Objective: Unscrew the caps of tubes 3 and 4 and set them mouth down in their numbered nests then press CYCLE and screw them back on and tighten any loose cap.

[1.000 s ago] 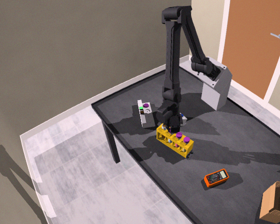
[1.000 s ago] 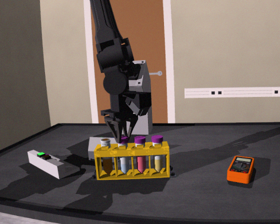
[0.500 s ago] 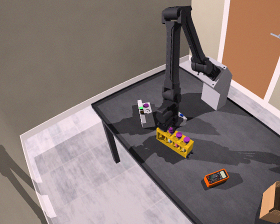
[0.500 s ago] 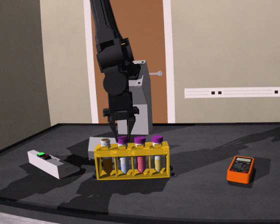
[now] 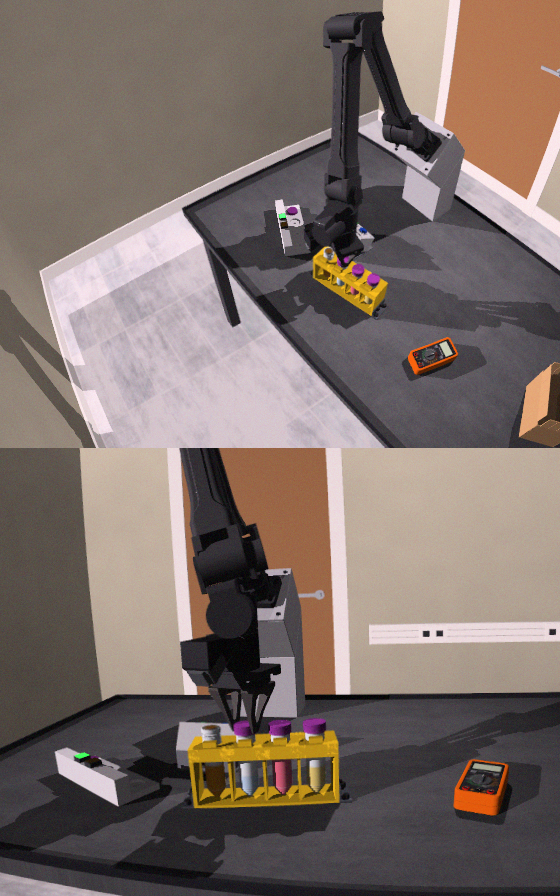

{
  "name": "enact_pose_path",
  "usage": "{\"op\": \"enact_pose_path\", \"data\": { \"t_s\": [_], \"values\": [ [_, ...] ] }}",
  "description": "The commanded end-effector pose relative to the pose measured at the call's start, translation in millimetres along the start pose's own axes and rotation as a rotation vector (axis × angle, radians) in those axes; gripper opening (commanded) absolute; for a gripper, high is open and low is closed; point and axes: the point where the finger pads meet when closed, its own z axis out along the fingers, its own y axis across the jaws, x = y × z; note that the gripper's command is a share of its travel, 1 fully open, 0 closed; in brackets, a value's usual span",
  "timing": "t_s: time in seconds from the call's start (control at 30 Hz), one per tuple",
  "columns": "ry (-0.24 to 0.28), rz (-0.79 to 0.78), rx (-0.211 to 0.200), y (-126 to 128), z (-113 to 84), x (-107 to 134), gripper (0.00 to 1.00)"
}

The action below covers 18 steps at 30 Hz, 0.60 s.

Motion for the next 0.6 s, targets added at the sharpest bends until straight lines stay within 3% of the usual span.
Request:
{"op": "enact_pose_path", "data": {
  "t_s": [0.0,0.3,0.43,0.57],
  "values": [
    [-0.016,0.253,-0.019,10.0,0.7,-10.8,0.0],
    [-0.012,0.674,-0.023,10.4,0.8,-11.2,0.0],
    [-0.012,0.753,-0.026,10.5,0.8,-11.1,0.0],
    [-0.009,0.952,-0.027,10.6,0.9,-11.0,0.0]
  ]
}}
